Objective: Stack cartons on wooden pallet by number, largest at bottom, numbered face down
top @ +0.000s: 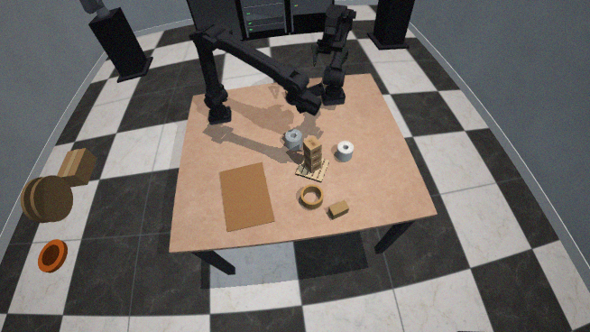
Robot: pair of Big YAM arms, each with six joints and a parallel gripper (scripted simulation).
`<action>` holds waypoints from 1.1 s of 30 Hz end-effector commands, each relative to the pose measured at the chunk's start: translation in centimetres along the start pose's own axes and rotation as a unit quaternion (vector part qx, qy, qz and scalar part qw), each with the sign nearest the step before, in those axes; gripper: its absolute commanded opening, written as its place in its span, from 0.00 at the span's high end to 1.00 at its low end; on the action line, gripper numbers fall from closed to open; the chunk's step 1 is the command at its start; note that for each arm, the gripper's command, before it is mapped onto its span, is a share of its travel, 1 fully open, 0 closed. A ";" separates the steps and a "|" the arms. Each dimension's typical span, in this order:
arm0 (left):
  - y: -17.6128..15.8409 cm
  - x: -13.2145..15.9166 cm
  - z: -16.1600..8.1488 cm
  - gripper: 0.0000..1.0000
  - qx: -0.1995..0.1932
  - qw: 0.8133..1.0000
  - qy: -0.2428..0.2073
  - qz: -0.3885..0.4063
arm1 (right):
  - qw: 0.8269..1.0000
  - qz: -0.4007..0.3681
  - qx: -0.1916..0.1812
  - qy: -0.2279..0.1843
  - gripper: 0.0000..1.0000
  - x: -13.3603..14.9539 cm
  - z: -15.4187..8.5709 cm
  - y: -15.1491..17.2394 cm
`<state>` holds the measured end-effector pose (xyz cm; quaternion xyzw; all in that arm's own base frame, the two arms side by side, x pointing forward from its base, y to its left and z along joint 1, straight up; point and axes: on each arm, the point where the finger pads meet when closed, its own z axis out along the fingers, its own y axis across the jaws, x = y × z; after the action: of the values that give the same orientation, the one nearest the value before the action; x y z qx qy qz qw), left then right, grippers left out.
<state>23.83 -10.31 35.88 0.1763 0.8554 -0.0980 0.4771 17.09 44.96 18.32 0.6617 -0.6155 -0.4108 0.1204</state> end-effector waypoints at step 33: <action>0.1 -1.0 -0.6 0.00 0.000 1.000 -0.008 -0.001 | 0.933 -0.148 0.328 -0.008 0.21 13.8 21.9 10.7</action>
<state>23.83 -10.31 35.88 0.1763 0.8554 -0.0980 0.4771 -7.10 36.86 5.21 0.7552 -0.6053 -0.1937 -0.1605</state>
